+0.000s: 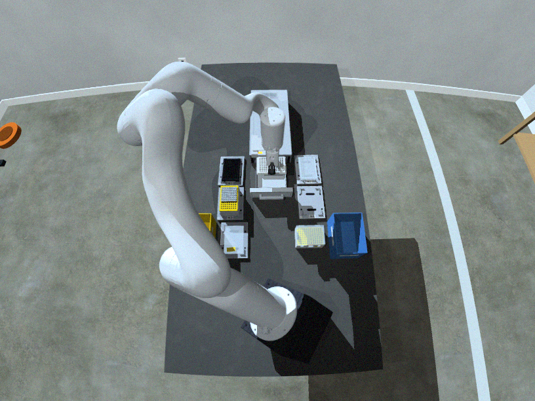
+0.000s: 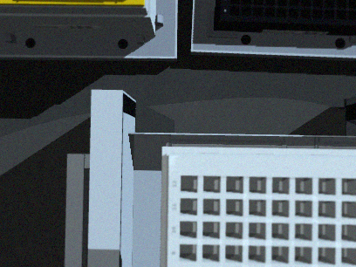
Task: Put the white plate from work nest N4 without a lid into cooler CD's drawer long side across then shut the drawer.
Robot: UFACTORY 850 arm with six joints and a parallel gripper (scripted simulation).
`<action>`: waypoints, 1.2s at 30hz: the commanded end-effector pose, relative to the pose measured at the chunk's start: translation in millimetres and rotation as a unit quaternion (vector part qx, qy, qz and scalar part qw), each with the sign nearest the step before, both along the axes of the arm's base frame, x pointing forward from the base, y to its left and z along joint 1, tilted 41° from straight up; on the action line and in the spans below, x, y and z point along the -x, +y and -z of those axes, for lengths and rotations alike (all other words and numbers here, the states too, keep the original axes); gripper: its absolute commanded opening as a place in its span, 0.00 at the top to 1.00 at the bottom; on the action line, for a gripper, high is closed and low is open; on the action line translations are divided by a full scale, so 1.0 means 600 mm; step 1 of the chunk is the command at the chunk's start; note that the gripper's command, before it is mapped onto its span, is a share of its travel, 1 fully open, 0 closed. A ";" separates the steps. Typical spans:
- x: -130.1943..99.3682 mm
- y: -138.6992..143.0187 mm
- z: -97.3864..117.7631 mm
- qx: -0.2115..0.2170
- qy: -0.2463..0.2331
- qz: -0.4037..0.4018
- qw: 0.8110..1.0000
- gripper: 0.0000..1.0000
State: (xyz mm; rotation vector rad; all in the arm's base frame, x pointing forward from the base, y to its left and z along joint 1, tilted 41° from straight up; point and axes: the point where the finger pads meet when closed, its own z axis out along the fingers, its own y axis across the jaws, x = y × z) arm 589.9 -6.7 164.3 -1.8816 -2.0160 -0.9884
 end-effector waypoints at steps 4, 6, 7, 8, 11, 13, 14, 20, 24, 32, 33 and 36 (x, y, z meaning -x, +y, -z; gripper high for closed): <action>-0.003 0.002 -0.004 0.000 0.000 0.001 1.000 1.00; -0.003 0.002 -0.004 0.000 0.000 0.001 1.000 1.00; -0.003 0.002 -0.004 0.000 0.000 0.001 1.000 1.00; -0.003 0.002 -0.004 0.000 0.000 0.001 1.000 1.00; -0.003 0.003 -0.002 0.000 0.000 0.001 1.000 1.00; -0.005 0.006 0.003 0.000 0.000 0.001 1.000 1.00; -0.006 0.008 0.005 0.000 0.000 0.001 1.000 1.00; -0.010 0.017 0.018 0.000 0.000 0.001 1.000 1.00; -0.012 0.020 0.022 0.000 0.000 0.001 1.000 1.00; -0.018 0.033 0.039 0.000 0.000 0.001 1.000 1.00; -0.019 0.035 0.041 0.000 0.000 0.001 1.000 1.00; -0.021 0.040 0.048 0.000 0.000 0.001 1.000 1.00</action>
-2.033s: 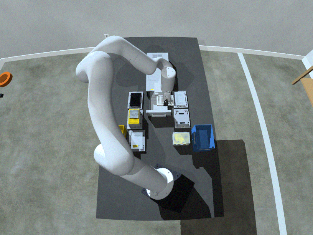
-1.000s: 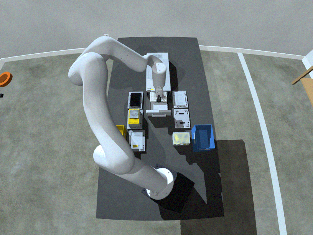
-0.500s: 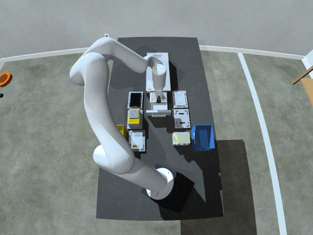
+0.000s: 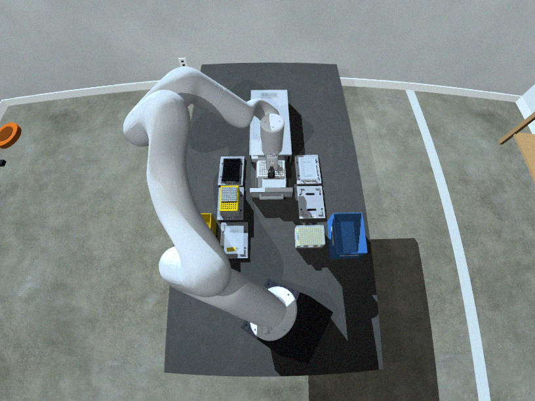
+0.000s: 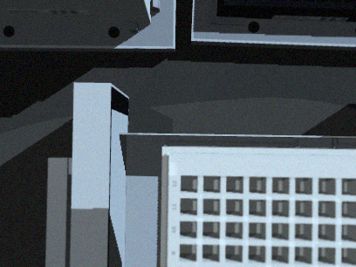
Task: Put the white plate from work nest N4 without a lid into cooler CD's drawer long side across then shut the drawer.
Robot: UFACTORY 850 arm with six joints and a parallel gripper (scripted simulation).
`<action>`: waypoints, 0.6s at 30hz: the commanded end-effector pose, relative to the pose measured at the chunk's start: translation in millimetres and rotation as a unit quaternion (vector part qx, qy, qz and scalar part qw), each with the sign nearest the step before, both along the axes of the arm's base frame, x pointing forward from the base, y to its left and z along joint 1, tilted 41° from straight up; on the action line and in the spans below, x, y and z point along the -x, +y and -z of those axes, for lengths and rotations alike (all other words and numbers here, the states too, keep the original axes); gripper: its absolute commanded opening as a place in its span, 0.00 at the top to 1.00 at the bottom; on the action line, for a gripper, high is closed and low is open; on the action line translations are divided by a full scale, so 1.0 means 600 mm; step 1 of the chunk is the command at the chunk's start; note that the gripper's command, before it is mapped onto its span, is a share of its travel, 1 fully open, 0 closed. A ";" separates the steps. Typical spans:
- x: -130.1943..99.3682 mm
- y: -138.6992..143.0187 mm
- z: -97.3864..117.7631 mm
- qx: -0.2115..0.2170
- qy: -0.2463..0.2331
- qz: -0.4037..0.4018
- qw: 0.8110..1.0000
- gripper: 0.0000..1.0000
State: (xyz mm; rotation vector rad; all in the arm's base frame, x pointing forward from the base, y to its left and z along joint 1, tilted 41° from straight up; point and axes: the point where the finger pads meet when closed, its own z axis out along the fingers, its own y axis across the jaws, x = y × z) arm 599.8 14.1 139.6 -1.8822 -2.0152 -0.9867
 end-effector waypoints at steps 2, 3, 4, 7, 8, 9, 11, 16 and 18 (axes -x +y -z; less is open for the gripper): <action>-0.006 0.008 0.011 0.000 -0.001 0.000 1.000 1.00; -0.006 0.008 0.011 0.000 -0.001 0.000 1.000 1.00; -0.006 0.008 0.011 0.000 -0.001 0.000 1.000 1.00; -0.008 0.013 0.017 0.000 -0.001 0.000 1.000 1.00; -0.009 0.015 0.019 0.000 -0.001 0.000 1.000 1.00; -0.010 0.016 0.021 0.000 -0.001 0.000 1.000 1.00; -0.011 0.020 0.026 0.000 -0.001 0.000 1.000 1.00; -0.015 0.028 0.036 0.000 -0.001 0.000 1.000 1.00; -0.017 0.031 0.040 0.000 -0.001 0.000 1.000 1.00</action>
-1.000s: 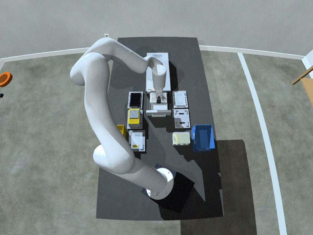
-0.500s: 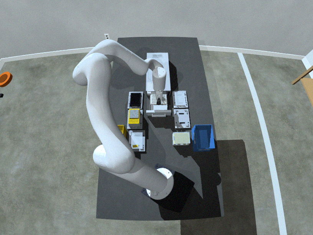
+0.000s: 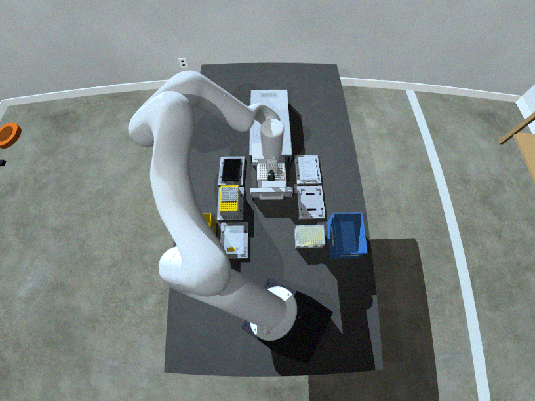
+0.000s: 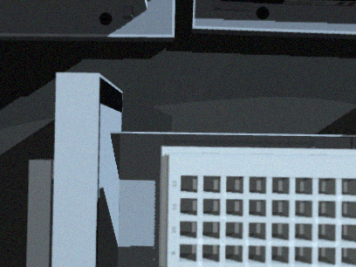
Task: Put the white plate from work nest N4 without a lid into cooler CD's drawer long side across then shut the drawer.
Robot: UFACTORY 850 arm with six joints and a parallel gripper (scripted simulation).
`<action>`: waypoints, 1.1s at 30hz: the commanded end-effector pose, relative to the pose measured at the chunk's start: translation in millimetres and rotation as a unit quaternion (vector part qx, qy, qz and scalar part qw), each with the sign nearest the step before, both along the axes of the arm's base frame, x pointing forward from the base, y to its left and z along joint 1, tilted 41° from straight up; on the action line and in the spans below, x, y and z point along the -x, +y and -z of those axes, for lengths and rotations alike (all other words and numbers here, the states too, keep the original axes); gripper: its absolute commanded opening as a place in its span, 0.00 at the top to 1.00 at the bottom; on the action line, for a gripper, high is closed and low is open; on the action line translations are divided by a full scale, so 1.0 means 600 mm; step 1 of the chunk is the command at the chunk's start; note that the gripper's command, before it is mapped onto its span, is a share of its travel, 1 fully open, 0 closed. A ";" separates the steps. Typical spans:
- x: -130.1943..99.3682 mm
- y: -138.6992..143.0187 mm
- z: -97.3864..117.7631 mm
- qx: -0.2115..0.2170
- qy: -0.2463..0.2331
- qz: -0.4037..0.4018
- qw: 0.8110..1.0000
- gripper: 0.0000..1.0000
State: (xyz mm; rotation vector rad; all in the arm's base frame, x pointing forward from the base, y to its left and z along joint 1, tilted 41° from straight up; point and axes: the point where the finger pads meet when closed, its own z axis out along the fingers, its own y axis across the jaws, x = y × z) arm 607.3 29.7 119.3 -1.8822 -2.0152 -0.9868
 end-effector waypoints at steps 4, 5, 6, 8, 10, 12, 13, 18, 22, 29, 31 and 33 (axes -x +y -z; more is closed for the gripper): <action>-0.006 0.008 0.011 0.000 -0.001 0.000 1.000 1.00; -0.007 0.010 0.013 0.000 -0.001 0.000 1.000 1.00; -0.008 0.012 0.015 0.000 -0.001 0.000 1.000 1.00; -0.009 0.015 0.019 0.000 -0.001 0.000 1.000 1.00; -0.011 0.018 0.023 0.000 -0.001 0.000 1.000 1.00; -0.012 0.022 0.028 0.000 -0.001 0.000 1.000 1.00; -0.013 0.023 0.030 0.000 -0.001 0.000 1.000 1.00; -0.017 0.031 0.040 0.000 -0.001 0.000 1.000 1.00; -0.019 0.035 0.044 0.000 -0.001 0.000 1.000 1.00; -0.024 0.046 0.059 0.000 -0.001 0.000 1.000 1.00; -0.025 0.048 0.061 0.000 -0.001 0.000 1.000 1.00; -0.025 0.048 0.061 0.000 -0.001 0.000 1.000 1.00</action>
